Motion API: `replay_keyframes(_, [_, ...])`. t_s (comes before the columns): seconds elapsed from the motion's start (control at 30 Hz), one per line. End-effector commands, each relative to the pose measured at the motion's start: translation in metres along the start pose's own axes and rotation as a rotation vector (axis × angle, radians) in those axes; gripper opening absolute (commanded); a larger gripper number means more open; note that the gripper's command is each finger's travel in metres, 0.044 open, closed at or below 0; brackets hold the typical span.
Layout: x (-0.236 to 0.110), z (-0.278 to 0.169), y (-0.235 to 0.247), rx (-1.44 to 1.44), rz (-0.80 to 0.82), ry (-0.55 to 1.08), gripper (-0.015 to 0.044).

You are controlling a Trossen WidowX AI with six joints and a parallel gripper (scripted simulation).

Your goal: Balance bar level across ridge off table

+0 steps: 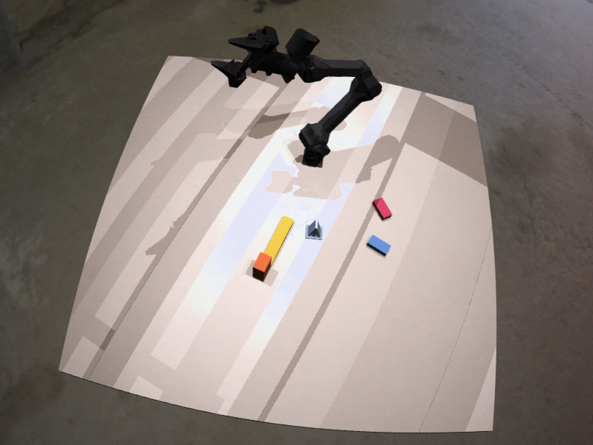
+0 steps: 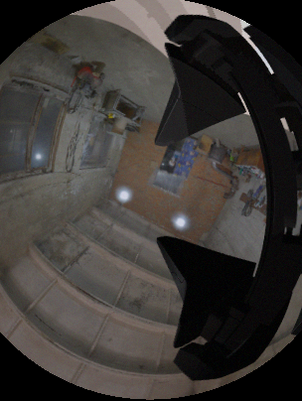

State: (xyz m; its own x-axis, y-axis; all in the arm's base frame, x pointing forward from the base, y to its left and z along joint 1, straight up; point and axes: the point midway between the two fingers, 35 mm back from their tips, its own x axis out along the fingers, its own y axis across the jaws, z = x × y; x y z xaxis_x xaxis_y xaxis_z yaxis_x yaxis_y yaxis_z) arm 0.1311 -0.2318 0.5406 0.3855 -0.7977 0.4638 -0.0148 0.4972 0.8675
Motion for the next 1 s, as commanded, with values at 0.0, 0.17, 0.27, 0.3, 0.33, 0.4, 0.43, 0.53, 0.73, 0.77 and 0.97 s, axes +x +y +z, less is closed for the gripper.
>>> replay_keyframes(0.0, [0.001, -0.001, -0.001, 0.005, -0.004, 0.003, 0.0374])
replay_keyframes(0.17, [0.014, -0.026, -0.028, 0.131, -0.124, 0.082, 0.0315])
replay_keyframes(0.27, [0.020, -0.045, -0.046, 0.214, -0.212, 0.129, 0.0315])
replay_keyframes(0.3, [0.021, -0.052, -0.052, 0.241, -0.243, 0.144, 0.0315])
replay_keyframes(0.33, [0.023, -0.059, -0.057, 0.268, -0.270, 0.164, 0.0315])
replay_keyframes(0.4, [0.024, -0.075, -0.068, 0.321, -0.327, 0.204, 0.0315])
replay_keyframes(0.43, [0.025, -0.083, -0.073, 0.347, -0.357, 0.223, 0.0315])
replay_keyframes(0.53, [0.024, -0.102, -0.086, 0.409, -0.430, 0.266, 0.0315])
replay_keyframes(0.73, [0.022, -0.128, -0.106, 0.491, -0.553, 0.300, 0.0315])
replay_keyframes(0.77, [0.020, -0.134, -0.111, 0.511, -0.588, 0.306, 0.0315])
replay_keyframes(0.97, [0.007, -0.174, -0.142, 0.620, -0.804, 0.327, 0.0315])
